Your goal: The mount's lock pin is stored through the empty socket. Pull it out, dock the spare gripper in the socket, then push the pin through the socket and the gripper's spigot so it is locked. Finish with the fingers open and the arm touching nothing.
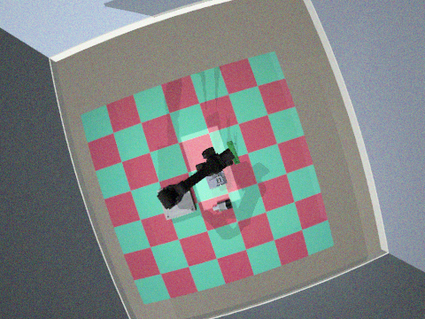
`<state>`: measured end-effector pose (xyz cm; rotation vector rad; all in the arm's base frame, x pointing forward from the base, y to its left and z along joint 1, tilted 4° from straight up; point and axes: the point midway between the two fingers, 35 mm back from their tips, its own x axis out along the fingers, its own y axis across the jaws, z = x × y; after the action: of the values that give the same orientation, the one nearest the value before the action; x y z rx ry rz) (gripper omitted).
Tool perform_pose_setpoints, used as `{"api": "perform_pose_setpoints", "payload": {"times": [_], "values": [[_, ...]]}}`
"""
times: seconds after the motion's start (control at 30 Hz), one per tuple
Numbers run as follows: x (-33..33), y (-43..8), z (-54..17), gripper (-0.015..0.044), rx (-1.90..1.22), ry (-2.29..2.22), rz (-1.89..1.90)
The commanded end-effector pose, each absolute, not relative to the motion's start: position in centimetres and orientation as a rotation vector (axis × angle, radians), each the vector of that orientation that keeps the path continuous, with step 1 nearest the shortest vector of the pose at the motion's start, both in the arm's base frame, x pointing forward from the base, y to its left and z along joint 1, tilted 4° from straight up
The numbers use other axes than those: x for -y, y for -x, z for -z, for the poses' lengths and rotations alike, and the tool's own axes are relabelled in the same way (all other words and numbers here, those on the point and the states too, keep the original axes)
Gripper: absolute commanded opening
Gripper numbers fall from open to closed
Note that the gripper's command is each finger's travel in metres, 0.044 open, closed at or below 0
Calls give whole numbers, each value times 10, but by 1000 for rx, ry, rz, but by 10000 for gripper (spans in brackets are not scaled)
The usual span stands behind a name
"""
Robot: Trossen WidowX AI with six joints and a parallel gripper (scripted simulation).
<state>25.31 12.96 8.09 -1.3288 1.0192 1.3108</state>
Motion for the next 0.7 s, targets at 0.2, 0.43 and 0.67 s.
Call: {"api": "perform_pose_setpoints", "payload": {"times": [0.2,0.43,0.67], "values": [[-130,-252,-62,300,-1028,1330,-1318],[-130,-253,-50,300,-1028,1330,-1318],[-131,-253,-39,300,-1028,1330,-1318]]}}
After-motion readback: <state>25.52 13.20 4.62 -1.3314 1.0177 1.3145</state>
